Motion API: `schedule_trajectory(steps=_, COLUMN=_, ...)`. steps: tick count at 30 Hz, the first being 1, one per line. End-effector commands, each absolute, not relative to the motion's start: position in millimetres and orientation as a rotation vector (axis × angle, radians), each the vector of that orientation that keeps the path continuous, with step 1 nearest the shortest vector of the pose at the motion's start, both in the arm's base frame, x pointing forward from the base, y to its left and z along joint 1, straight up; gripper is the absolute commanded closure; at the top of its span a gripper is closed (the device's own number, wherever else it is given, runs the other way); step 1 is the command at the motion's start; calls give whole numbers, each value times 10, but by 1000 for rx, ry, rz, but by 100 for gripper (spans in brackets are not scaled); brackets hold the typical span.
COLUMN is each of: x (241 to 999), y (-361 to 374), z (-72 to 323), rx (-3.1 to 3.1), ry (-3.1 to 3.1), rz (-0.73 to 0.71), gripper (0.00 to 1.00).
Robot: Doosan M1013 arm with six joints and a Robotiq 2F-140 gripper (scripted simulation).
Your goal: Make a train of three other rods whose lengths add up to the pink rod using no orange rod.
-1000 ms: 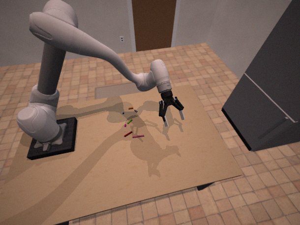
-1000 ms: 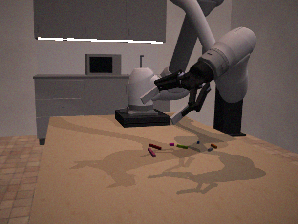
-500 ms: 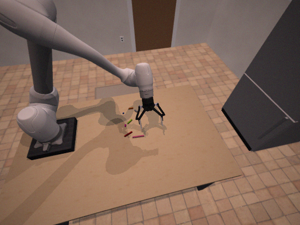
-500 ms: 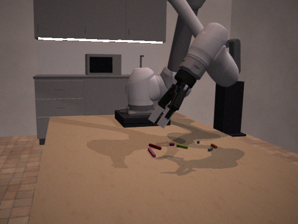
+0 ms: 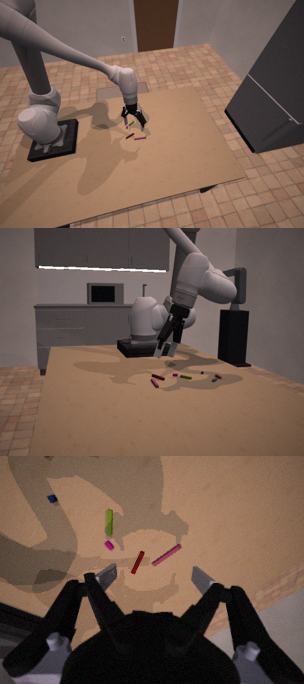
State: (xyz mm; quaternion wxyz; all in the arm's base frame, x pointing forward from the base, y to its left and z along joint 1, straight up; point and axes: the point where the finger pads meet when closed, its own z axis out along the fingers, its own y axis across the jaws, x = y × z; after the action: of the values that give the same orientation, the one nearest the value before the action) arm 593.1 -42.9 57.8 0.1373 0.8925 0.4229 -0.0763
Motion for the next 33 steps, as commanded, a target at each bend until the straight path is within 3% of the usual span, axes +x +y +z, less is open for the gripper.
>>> schedule_trajectory(steps=1, x=5709, y=-321, z=524, rx=2681, ry=1094, rz=-168, gripper=0)
schedule_trajectory(steps=17, x=4528, y=313, z=283, rx=3131, ry=125, rz=-3, gripper=0)
schedule_trajectory(steps=33, x=4494, y=331, z=277, rx=3140, ry=89, rz=0, gripper=0)
